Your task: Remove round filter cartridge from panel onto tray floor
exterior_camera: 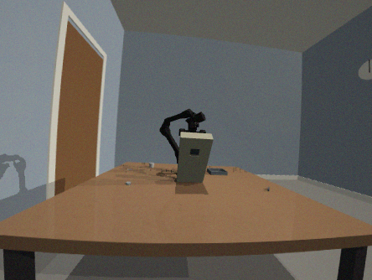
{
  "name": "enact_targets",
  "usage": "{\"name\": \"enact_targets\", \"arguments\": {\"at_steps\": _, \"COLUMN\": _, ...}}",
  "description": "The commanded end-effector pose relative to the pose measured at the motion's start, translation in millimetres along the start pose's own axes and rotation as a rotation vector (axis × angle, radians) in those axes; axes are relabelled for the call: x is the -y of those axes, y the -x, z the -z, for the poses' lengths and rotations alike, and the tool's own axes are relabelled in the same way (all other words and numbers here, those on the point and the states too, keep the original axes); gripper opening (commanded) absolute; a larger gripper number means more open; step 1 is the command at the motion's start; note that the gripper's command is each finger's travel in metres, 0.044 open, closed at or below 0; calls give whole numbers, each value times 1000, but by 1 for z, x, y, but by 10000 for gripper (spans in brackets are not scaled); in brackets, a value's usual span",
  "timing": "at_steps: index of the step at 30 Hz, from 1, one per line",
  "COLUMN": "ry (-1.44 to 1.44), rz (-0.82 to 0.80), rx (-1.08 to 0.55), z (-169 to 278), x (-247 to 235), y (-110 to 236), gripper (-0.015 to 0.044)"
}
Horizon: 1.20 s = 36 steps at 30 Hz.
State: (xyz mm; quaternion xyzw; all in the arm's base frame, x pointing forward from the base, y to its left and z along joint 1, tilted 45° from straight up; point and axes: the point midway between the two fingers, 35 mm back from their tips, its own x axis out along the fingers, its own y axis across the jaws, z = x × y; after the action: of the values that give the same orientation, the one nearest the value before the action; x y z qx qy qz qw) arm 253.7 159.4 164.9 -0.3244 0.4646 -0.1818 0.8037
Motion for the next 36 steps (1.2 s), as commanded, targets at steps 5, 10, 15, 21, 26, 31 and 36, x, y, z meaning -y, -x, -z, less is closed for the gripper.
{"name": "enact_targets", "arguments": {"at_steps": 5, "ry": -4, "rz": -10, "rx": 11, "z": -2, "x": -7, "y": 22, "gripper": 0}}
{"name": "enact_targets", "arguments": {"at_steps": 10, "ry": -9, "rz": -4, "rx": 1, "z": -4, "x": -30, "y": 19, "gripper": 0}}
{"name": "enact_targets", "arguments": {"at_steps": 15, "ry": -15, "rz": 3, "rx": -9, "z": -5, "x": -54, "y": 16, "gripper": 0}}
{"name": "enact_targets", "arguments": {"at_steps": 21, "ry": -22, "rz": 13, "rx": -21, "z": -4, "x": -83, "y": 10, "gripper": 0}}
{"name": "enact_targets", "arguments": {"at_steps": 26, "ry": 10, "rz": 8, "rx": -31, "z": -1, "x": -83, "y": 8, "gripper": 0}}
{"name": "enact_targets", "arguments": {"at_steps": 31, "ry": 177, "rz": -93, "rx": -60, "z": 18, "x": -116, "y": 16, "gripper": 0}}
{"name": "enact_targets", "arguments": {"at_steps": 36, "ry": 351, "rz": -204, "rx": -75, "z": 39, "x": -149, "y": 25, "gripper": 0}}
